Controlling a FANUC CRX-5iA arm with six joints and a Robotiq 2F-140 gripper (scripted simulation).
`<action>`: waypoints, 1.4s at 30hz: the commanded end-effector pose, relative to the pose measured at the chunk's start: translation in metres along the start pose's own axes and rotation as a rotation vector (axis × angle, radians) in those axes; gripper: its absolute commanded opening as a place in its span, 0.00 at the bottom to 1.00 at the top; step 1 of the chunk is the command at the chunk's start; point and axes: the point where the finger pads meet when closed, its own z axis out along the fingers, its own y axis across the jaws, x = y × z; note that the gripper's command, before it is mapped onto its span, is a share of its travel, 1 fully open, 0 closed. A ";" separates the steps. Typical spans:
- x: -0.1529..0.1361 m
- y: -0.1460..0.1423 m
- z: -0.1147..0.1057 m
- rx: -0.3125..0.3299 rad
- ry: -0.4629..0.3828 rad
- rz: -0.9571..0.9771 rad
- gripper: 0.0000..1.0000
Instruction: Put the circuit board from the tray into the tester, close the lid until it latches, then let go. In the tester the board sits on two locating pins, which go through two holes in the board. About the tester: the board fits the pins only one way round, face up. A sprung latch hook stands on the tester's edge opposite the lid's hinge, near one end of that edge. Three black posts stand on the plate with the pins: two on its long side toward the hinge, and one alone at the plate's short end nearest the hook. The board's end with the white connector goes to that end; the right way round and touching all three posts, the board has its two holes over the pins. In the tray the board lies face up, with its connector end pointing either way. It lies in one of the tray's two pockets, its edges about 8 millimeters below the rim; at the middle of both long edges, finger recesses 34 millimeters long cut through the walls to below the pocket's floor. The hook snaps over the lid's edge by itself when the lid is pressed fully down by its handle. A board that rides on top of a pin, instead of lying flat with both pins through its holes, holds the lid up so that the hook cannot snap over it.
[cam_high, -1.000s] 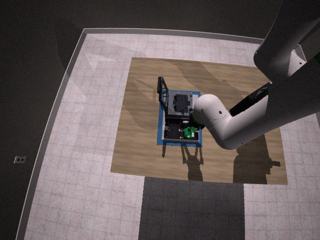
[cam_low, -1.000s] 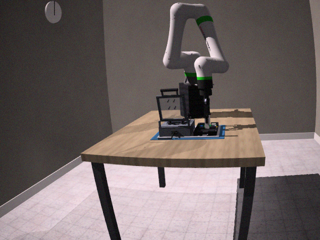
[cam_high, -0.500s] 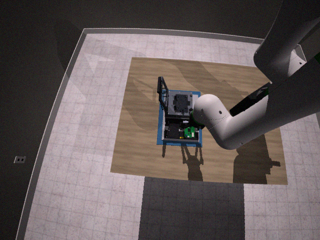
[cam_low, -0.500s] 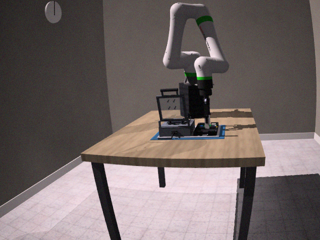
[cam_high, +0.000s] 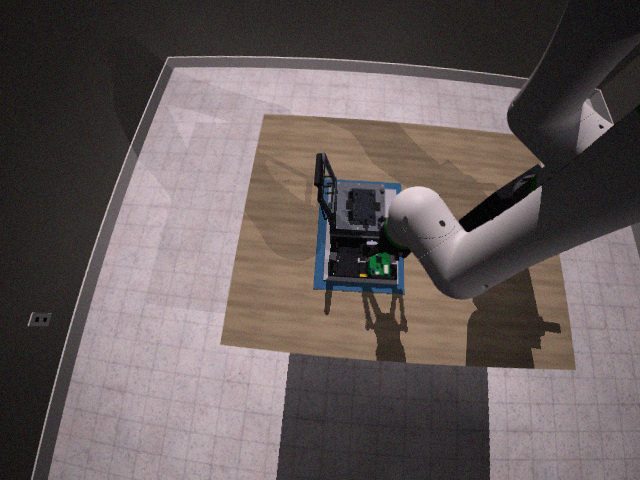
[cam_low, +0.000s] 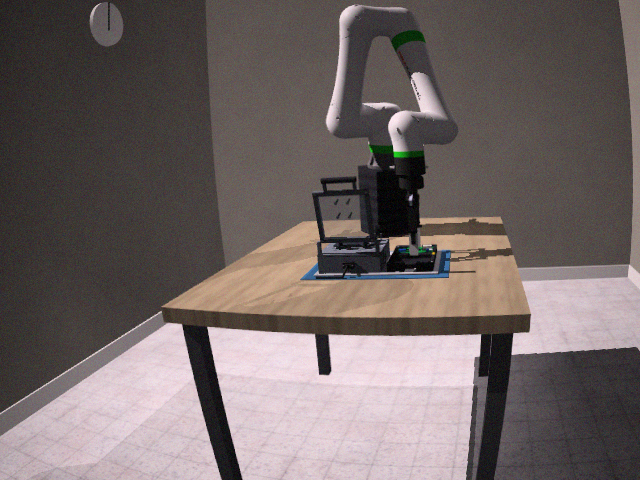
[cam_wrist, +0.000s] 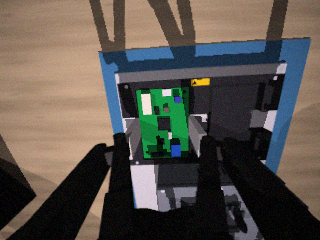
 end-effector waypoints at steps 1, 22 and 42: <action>0.000 0.000 -0.001 0.000 0.000 0.000 0.46; 0.000 0.000 -0.018 0.000 0.000 0.000 0.46; 0.000 0.000 -0.023 0.000 0.000 0.000 0.46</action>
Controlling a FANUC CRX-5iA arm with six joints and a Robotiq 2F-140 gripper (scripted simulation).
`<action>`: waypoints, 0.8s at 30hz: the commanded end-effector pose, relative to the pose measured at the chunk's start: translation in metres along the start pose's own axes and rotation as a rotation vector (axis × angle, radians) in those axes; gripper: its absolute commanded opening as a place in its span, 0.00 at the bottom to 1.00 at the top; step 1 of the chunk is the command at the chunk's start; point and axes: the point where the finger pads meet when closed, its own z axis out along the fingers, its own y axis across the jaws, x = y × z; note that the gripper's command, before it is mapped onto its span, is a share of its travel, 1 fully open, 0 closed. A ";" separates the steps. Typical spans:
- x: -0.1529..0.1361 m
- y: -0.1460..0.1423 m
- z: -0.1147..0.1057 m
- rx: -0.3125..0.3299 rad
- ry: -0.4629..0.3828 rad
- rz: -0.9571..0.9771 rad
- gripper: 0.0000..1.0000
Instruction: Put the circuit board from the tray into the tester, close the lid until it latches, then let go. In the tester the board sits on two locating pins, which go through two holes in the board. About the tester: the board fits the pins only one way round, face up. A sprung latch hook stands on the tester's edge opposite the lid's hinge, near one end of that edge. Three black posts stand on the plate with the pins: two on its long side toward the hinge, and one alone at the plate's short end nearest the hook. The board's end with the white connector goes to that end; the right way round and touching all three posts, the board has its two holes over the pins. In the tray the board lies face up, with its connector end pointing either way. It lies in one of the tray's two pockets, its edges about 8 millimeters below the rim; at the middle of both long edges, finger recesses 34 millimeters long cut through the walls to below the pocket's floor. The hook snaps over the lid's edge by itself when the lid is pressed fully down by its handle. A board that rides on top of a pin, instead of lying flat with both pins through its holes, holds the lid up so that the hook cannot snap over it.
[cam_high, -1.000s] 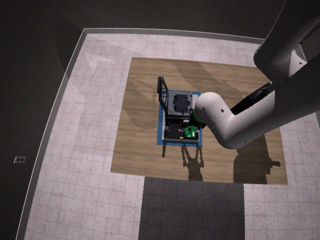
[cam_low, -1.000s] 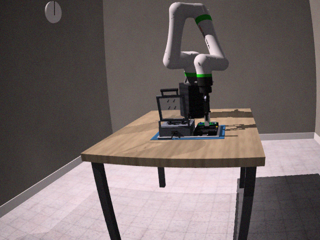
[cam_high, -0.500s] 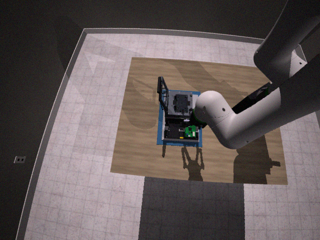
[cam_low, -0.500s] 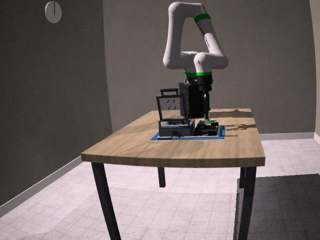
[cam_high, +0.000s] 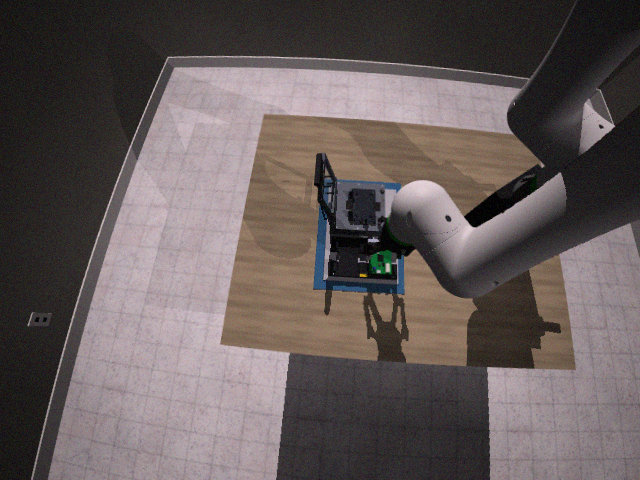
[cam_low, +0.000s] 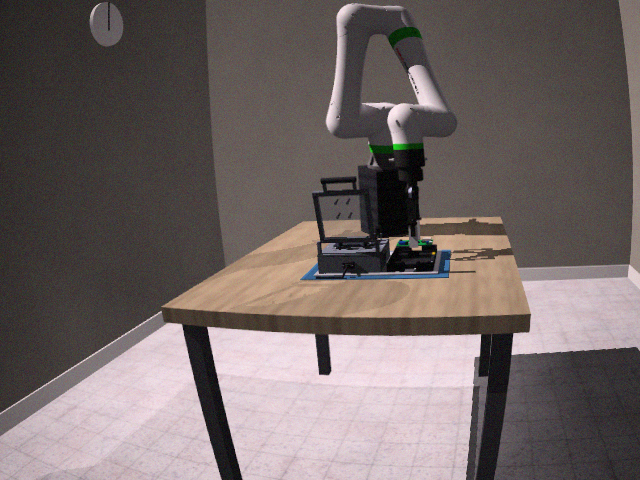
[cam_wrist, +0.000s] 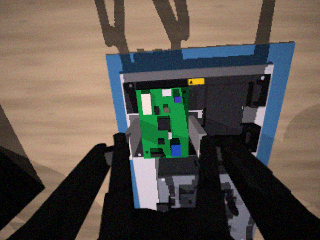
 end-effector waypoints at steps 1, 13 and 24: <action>0.000 0.000 0.000 0.000 0.000 0.000 0.46; 0.000 0.000 -0.005 0.000 0.000 0.000 0.46; 0.000 0.000 -0.030 0.000 0.000 0.000 0.46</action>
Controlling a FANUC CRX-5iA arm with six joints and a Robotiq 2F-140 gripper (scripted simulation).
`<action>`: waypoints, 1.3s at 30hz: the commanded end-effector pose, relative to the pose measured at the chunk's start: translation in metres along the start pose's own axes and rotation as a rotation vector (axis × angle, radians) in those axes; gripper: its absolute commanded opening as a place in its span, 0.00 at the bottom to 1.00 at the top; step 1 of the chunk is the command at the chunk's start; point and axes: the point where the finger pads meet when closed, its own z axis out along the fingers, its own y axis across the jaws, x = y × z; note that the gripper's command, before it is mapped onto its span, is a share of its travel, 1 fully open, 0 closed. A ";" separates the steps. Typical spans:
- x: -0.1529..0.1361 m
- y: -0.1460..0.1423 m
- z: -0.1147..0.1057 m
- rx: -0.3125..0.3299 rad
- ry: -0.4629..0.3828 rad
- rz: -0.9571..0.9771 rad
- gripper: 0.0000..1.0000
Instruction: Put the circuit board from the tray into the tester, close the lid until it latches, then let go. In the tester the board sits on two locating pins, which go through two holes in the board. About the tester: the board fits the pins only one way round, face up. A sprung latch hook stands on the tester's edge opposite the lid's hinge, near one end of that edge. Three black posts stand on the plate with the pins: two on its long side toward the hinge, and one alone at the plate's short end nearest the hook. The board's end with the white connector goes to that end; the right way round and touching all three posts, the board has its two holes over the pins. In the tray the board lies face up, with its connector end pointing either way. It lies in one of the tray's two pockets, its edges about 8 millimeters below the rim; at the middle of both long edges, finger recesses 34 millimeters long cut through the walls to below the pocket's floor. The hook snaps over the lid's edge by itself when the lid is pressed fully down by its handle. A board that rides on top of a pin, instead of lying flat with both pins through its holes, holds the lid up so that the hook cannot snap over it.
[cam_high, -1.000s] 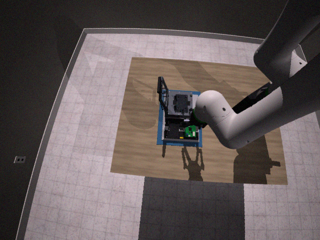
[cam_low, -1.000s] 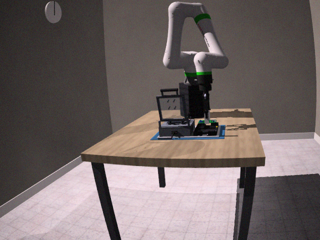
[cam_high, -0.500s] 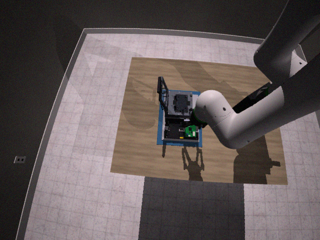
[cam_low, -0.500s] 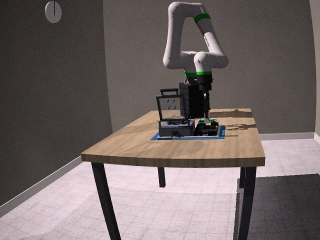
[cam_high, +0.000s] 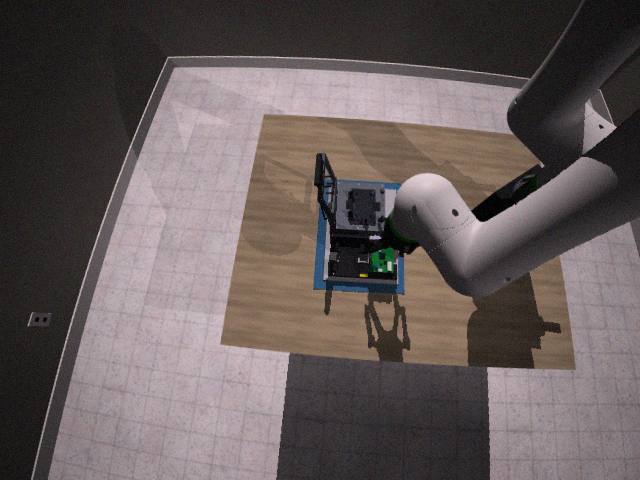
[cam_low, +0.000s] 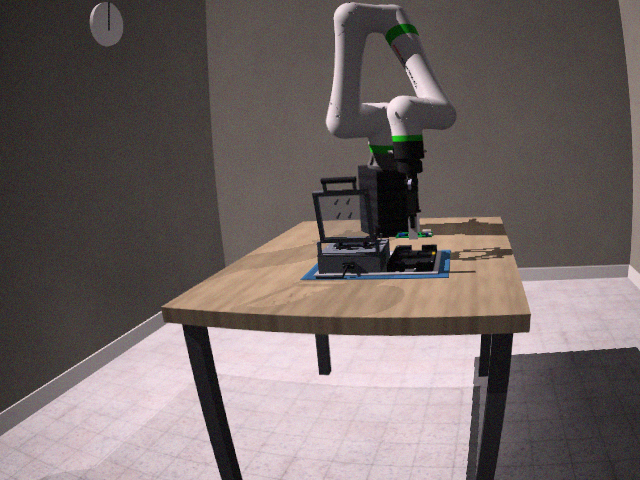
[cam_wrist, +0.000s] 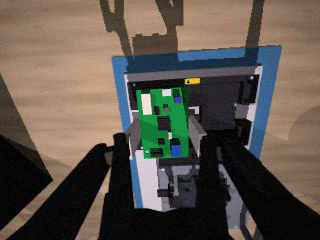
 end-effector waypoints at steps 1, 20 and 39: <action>0.000 0.000 -0.005 0.000 0.000 0.000 0.46; 0.000 0.000 -0.043 0.000 0.000 0.000 0.46; 0.000 0.000 -0.046 0.000 0.000 0.000 0.46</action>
